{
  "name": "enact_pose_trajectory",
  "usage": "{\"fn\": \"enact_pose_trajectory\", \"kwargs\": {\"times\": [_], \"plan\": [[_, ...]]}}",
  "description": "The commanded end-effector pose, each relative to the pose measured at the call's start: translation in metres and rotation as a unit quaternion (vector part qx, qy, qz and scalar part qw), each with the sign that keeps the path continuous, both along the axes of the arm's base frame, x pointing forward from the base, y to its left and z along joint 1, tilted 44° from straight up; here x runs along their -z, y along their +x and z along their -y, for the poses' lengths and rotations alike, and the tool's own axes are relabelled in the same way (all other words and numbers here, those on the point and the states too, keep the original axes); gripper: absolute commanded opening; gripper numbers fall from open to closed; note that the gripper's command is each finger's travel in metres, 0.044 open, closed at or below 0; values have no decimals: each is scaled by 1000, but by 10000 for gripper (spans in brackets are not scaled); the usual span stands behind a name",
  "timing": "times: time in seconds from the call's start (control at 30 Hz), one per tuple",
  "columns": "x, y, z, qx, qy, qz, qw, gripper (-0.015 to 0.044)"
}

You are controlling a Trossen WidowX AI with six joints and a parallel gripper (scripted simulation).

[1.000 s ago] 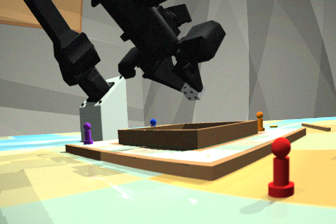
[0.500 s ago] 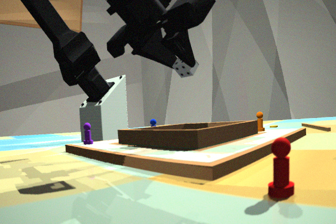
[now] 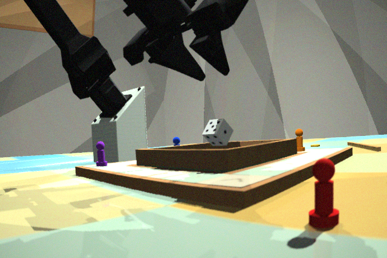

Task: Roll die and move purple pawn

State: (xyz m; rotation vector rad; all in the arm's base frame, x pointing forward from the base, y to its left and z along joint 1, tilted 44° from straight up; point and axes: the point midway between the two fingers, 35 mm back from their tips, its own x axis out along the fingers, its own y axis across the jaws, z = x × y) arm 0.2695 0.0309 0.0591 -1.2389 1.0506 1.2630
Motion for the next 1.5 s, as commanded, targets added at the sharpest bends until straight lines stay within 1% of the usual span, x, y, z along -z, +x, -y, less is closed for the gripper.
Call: {"fn": "enact_pose_trajectory", "kwargs": {"times": [0.0, 0.07, 0.13, 0.2, 0.3, 0.4, 0.43, 0.5, 0.57, 0.6, 0.63, 0.7, 0.77, 0.83, 0.93, 1.03, 1.1, 1.2, 1.3, 1.33, 1.37, 1.47], "plan": [[-18, -2, -17, -1, 2, -1, 1000, 289], [-28, -4, -26, -1, 3, -3, 1000, 341], [-28, -4, -26, -1, 3, -3, 1000, 394], [-20, -5, -24, 7, -31, -15, 999, 440], [6, -8, -16, 31, -182, -36, 982, 440], [20, -4, -11, 35, -337, -4, 941, 440], [22, -2, -12, 32, -377, 15, 926, 440], [23, 0, -12, 28, -406, 33, 913, 440], [23, 0, -12, 28, -406, 33, 913, 440], [24, -5, -14, 25, -367, 8, 930, 440], [24, -5, -14, 25, -367, 8, 930, 440], [20, -7, -9, 62, -365, 20, 929, 387], [10, -14, 5, 164, -355, 54, 919, 335], [0, -23, 20, 273, -340, 91, 895, 282], [-12, -39, 42, 430, -307, 145, 836, 204], [-20, -55, 60, 565, -267, 193, 757, 200], [-24, -65, 71, 643, -237, 222, 694, 200], [-27, -81, 85, 746, -185, 261, 584, 200], [-28, -97, 98, 822, -132, 293, 470, 200], [-29, -101, 100, 833, -122, 298, 450, 200], [-29, -103, 101, 836, -119, 300, 443, 200], [-29, -103, 101, 836, -119, 300, 443, 200]]}}
